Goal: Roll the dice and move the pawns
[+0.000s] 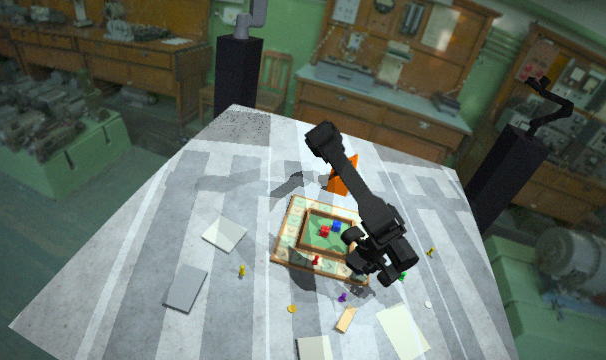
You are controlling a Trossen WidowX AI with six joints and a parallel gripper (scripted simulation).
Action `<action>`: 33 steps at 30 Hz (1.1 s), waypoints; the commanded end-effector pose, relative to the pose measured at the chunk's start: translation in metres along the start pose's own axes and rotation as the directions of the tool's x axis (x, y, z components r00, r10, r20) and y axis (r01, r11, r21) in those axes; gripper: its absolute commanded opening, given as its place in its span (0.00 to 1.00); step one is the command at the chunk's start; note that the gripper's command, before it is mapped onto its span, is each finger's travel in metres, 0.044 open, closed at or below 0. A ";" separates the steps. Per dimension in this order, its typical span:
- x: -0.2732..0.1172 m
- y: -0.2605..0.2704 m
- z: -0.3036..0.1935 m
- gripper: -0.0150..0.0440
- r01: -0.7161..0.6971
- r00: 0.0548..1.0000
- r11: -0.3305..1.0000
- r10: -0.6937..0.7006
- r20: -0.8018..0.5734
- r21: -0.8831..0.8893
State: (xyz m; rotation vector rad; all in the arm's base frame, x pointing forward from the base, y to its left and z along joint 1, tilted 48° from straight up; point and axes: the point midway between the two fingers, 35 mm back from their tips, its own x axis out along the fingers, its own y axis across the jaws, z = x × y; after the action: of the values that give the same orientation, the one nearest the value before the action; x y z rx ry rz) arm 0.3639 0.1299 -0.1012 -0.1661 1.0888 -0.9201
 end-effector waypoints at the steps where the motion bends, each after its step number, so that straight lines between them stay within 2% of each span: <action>1: -0.003 0.001 0.001 0.25 0.002 1.000 1.000 -0.002 0.006 -0.005; 25: -0.123 0.003 0.001 0.25 -0.002 1.000 1.000 0.002 0.001 -0.006; 33: -0.120 -0.001 -0.006 0.25 -0.001 1.000 1.000 0.001 0.002 -0.006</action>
State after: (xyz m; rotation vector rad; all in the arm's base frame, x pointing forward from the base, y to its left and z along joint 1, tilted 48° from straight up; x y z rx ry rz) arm 0.3446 0.2190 -0.0187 -0.1778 1.0848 -0.9088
